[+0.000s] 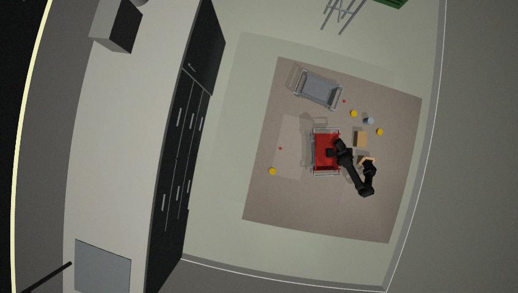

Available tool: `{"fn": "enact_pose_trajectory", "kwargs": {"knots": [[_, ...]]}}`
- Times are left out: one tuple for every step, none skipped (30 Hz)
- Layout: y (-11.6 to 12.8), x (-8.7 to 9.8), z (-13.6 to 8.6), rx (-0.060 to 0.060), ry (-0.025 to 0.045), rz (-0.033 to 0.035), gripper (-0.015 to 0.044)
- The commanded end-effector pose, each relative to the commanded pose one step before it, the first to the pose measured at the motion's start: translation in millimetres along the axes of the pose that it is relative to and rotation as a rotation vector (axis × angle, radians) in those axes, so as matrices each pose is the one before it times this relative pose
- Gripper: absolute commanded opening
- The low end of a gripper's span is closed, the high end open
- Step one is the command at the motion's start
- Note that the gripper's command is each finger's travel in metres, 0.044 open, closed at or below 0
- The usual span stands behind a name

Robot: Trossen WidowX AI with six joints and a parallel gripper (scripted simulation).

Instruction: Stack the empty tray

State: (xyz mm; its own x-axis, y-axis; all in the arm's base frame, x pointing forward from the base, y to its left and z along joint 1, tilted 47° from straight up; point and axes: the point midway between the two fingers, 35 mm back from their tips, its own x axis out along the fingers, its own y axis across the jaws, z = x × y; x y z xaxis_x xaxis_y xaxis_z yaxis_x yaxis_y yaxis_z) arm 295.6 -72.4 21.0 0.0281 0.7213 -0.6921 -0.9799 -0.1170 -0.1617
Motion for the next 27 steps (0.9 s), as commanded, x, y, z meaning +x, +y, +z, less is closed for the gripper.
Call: {"fn": "enact_pose_trajectory", "kwargs": {"knots": [[0.69, 0.35, 0.08, 0.0013, -0.00034, 0.00361, 0.0352], [0.0, 0.0, 0.0, 0.0, 0.0, 0.0, 0.0367], [0.0, 0.0, 0.0, 0.0, 0.0, 0.0, 0.0381], [0.0, 0.0, 0.0, 0.0, 0.0, 0.0, 0.0396], [0.0, 0.0, 0.0, 0.0, 0.0, 0.0, 0.0411], [0.0, 0.0, 0.0, 0.0, 0.0, 0.0, 0.0425], [0.0, 0.0, 0.0, 0.0, 0.0, 0.0, 0.044], [-0.68, -0.35, -0.08, -0.0013, 0.00034, -0.00358, 0.044], [0.0, 0.0, 0.0, 0.0, 0.0, 0.0, 0.044], [0.0, 0.0, 0.0, 0.0, 0.0, 0.0, 0.044], [0.0, 0.0, 0.0, 0.0, 0.0, 0.0, 0.044], [0.0, 0.0, 0.0, 0.0, 0.0, 0.0, 0.044], [0.0, 0.0, 0.0, 0.0, 0.0, 0.0, 0.044], [-0.15, -1.02, -0.1, 0.0008, 0.00063, -0.00073, 0.044], [-0.3, -2.06, -0.2, 0.0017, 0.00127, -0.00147, 0.044], [-0.43, -3.15, -0.29, 0.0025, 0.00194, -0.00224, 0.044], [-0.51, -4.01, -0.35, 0.0032, 0.00245, -0.00284, 0.044], [-0.57, -4.89, -0.4, 0.004, 0.00297, -0.00344, 0.044], [-0.59, -5.78, -0.42, 0.0047, 0.00348, -0.00402, 0.044], [-0.55, -6.37, -0.41, 0.0052, 0.00381, -0.00439, 0.044], [-0.47, -6.58, -0.36, 0.0054, 0.0039, -0.00449, 0.044], [-0.36, -6.63, -0.3, 0.0054, 0.00389, -0.00448, 0.044], [-0.25, -6.64, -0.24, 0.0055, 0.00386, -0.00445, 0.044], [-0.15, -6.65, -0.18, 0.0055, 0.00384, -0.00441, 0.044], [-0.04, -6.65, -0.11, 0.0055, 0.00381, -0.00438, 0.044], [0.07, -6.65, -0.05, 0.0056, 0.00378, -0.00434, 0.044], [0.18, -6.65, 0.01, 0.0056, 0.00375, -0.00431, 0.044]]}}
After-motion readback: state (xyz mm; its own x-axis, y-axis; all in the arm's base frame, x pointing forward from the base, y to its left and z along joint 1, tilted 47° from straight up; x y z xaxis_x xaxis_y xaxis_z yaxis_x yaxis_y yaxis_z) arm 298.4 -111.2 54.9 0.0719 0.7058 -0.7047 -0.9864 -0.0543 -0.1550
